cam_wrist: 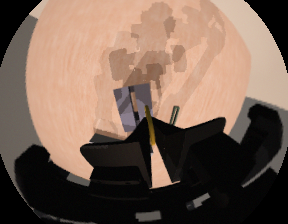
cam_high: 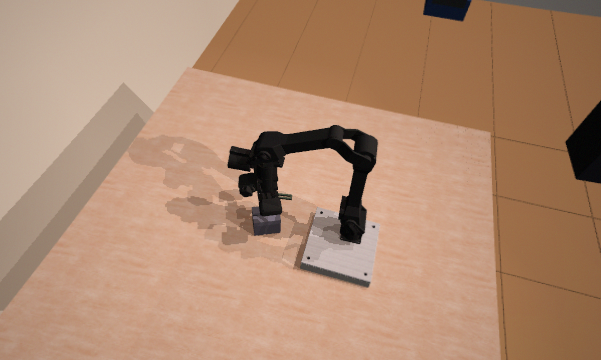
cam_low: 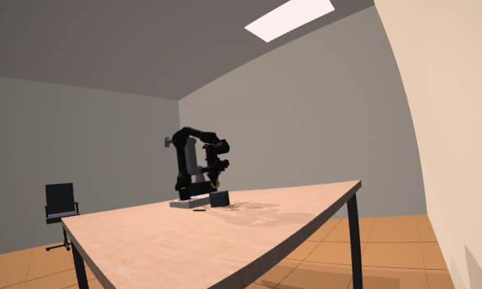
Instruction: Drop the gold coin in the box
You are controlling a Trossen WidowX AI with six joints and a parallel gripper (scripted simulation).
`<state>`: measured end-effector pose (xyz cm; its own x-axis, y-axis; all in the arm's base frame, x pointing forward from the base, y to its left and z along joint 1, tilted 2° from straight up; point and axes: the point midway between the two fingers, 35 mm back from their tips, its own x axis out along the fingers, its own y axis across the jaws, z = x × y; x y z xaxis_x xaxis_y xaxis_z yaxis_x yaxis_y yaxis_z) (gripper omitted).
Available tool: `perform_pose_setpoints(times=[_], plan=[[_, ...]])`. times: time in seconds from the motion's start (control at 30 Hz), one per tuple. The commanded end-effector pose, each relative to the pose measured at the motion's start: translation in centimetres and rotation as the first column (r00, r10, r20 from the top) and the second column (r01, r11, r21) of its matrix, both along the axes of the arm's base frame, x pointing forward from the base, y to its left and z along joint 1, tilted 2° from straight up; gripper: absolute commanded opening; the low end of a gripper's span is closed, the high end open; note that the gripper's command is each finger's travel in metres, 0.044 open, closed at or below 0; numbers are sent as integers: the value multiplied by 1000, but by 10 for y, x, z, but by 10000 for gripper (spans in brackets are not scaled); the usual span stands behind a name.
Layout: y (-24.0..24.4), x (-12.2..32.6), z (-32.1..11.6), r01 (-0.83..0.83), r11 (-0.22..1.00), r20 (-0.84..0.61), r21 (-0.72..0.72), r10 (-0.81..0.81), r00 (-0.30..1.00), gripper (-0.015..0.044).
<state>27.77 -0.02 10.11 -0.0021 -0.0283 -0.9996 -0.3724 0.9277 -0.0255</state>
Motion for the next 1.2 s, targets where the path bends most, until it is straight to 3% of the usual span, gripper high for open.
perform_pose_setpoints(times=[0.0,1.17], plan=[[12,0,-1,5,1000,-3,6,-5,1000,0],[17,-1,-1,3,1000,-2,1,-3,1000,0]])
